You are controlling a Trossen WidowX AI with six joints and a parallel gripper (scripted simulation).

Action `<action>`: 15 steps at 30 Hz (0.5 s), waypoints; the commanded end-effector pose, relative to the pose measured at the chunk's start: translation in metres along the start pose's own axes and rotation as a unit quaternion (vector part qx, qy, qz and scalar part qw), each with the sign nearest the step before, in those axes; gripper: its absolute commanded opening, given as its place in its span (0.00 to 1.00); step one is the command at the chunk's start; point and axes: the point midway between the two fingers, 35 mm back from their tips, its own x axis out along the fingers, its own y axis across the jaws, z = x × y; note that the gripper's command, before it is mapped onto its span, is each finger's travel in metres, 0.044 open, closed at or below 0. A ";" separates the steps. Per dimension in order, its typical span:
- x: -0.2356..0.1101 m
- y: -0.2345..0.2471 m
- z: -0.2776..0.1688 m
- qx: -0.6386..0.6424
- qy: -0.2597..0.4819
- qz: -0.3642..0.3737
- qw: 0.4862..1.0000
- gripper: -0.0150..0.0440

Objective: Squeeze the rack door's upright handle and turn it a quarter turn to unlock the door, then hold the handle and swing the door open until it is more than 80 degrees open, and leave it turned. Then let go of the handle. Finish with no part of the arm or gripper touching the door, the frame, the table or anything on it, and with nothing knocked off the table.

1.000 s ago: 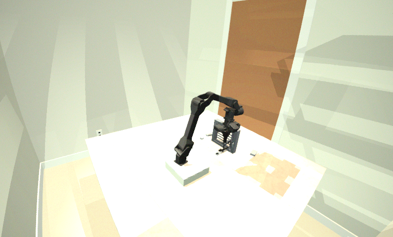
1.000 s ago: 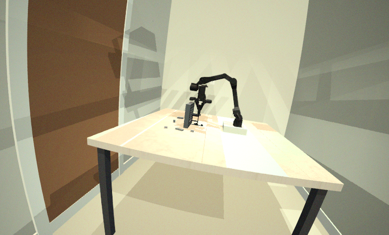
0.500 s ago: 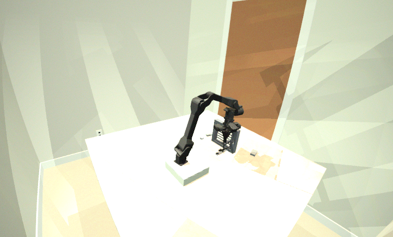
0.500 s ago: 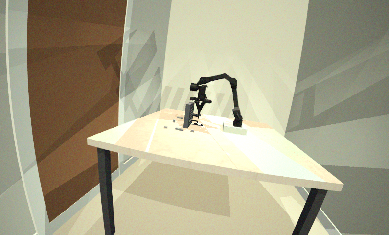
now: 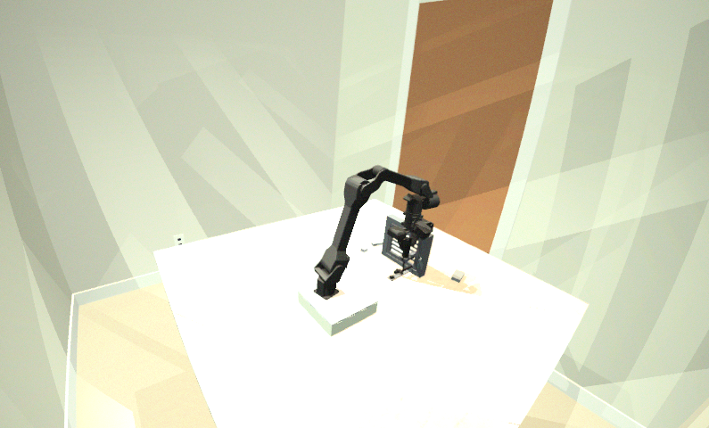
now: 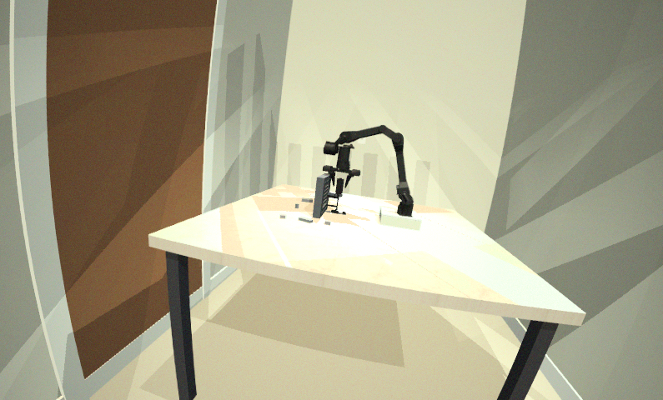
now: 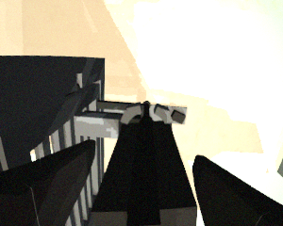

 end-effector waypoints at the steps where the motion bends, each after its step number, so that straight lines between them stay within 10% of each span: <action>1: 0.002 -0.001 -0.001 -0.097 0.003 -0.001 0.995 0.73; 15: 0.001 -0.001 -0.001 -0.429 0.003 0.000 0.903 0.73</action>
